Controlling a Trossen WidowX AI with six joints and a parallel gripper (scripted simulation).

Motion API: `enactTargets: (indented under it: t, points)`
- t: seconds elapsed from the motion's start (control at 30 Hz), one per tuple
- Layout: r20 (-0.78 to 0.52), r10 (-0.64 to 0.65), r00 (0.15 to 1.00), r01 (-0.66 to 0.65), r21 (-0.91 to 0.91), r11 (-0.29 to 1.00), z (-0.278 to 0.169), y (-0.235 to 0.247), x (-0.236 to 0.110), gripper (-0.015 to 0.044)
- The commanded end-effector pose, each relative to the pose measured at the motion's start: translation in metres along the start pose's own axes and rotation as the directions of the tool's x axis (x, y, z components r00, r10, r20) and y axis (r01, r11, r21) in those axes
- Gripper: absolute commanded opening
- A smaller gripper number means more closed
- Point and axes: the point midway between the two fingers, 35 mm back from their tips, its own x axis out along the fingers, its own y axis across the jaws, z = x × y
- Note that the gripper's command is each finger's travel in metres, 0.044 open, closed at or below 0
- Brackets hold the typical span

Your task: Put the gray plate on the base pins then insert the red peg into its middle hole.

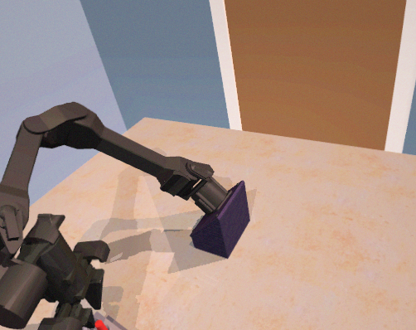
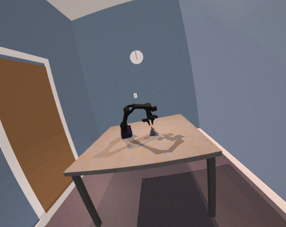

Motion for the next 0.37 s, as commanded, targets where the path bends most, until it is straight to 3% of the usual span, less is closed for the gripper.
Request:
enactTargets:
  t: [0.0,0.33]
  points:
    - [-0.001,0.001,1.0,-0.001,0.005,1.0,0.0,0.0,-0.0033,0.015]
    - [-0.002,0.001,1.0,-0.001,0.005,1.0,0.0002,-0.0005,-0.0091,0.015]
